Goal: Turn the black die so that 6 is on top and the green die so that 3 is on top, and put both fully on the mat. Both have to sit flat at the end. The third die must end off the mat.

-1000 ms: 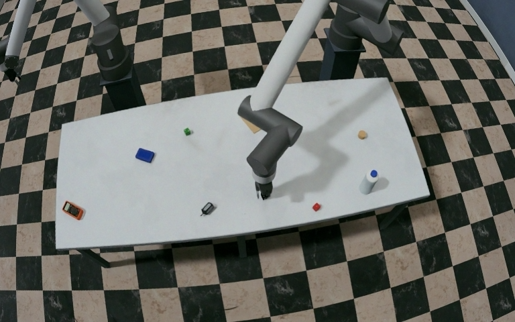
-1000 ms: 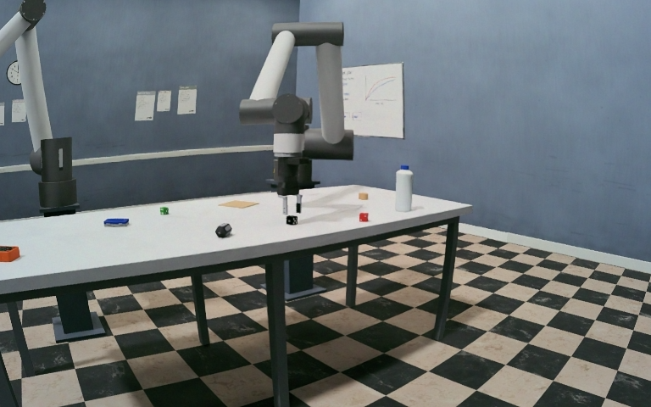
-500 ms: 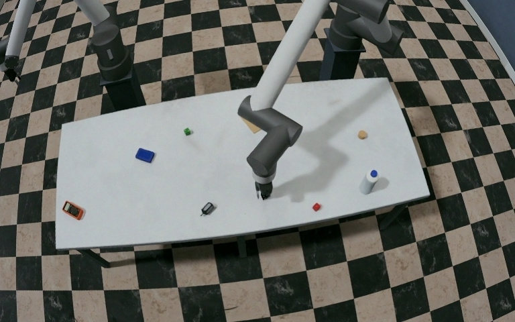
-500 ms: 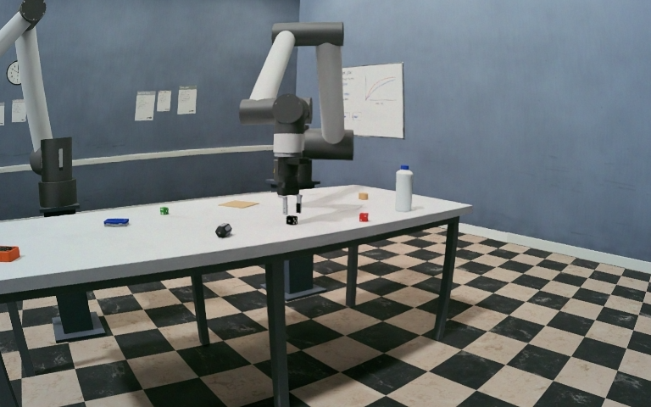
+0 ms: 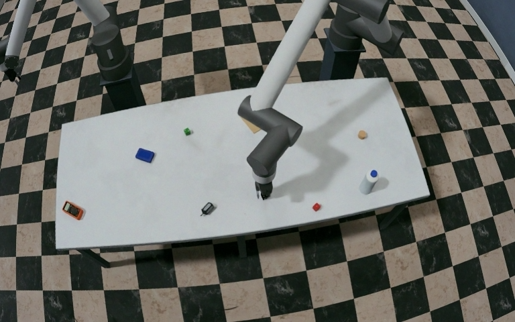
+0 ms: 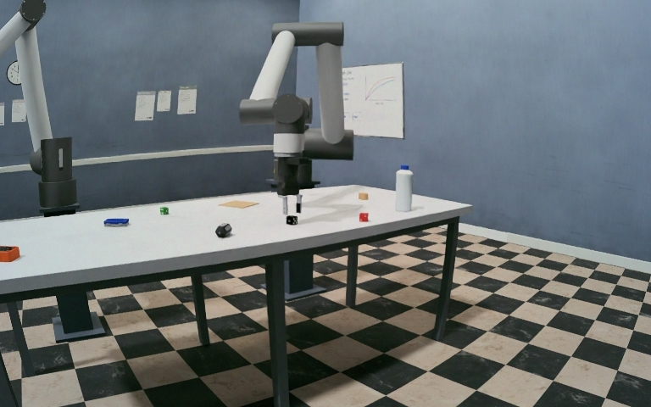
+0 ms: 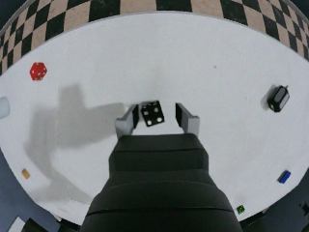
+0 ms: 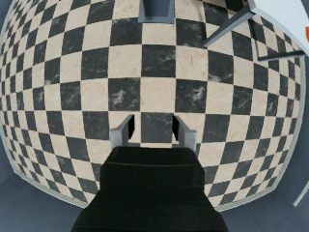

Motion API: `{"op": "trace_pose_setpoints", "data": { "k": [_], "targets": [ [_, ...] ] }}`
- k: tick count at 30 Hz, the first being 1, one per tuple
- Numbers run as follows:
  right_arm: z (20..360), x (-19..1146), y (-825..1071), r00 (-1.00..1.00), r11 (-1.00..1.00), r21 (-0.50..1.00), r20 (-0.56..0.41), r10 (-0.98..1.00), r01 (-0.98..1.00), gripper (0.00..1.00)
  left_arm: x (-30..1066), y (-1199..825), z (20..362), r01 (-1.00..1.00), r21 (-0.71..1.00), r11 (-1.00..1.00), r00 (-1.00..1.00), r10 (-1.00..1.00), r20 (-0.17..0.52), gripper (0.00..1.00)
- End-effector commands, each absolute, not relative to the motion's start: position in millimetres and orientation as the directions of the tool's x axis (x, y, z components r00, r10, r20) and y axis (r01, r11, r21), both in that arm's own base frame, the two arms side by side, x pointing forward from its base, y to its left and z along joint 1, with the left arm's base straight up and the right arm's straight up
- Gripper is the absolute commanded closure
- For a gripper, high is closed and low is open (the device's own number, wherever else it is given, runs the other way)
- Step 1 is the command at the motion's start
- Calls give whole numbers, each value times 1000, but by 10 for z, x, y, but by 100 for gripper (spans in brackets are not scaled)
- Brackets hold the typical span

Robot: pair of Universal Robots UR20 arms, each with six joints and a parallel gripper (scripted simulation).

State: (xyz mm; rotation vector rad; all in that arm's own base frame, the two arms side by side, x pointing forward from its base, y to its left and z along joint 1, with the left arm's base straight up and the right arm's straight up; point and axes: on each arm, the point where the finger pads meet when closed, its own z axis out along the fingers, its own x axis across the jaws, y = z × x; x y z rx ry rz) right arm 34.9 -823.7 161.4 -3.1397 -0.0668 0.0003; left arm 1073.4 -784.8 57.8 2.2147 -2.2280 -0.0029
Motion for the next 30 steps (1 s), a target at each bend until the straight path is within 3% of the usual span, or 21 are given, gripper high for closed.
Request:
{"op": "trace_pose_setpoints", "data": {
  "k": [1, 30],
  "targets": [
    [1620, 350, -8242, 999, -999, 0, 0, 43, 43, 0, 10747, -7836, 595, -1000, 0, 6, -6, -1000, 0, 0],
    [1620, 350, -8242, 999, -999, 0, 0, 43, 43, 0, 11391, -6383, 595, -1000, 0, 6, -6, -1000, 0, 0]
  ]
}}
